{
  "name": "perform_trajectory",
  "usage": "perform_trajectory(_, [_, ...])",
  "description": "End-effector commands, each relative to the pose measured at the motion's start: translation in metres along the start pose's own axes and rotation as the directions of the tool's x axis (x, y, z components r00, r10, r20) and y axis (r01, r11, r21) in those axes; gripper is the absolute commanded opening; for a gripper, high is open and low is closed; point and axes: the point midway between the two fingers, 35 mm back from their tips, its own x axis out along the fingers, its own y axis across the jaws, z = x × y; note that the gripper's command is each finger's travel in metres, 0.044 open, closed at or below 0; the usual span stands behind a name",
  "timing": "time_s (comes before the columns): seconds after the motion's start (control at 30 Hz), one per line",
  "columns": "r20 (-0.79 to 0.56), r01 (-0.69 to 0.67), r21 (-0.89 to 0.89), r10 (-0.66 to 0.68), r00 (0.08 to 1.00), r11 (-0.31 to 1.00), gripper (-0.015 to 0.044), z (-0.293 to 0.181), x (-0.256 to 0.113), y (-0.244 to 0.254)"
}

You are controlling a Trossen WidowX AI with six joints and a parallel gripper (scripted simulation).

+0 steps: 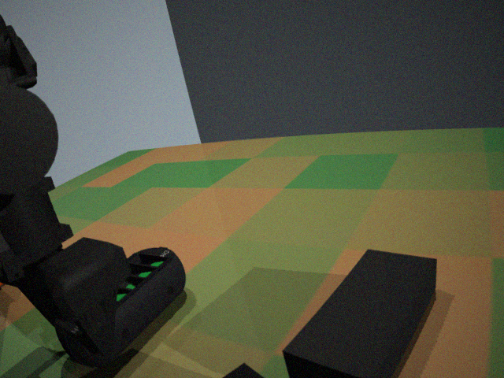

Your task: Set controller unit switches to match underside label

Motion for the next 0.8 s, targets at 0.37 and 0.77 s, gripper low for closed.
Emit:
perform_trajectory(0.37, [-0.006, 0.0, 0.0, 0.0, 1.0, 1.0, 0.044, -0.061, -0.041, 0.0])
perform_trajectory(0.77, [-0.006, 0.0, 0.0, 0.0, 1.0, 1.0, 0.044, -0.061, -0.041, 0.0])
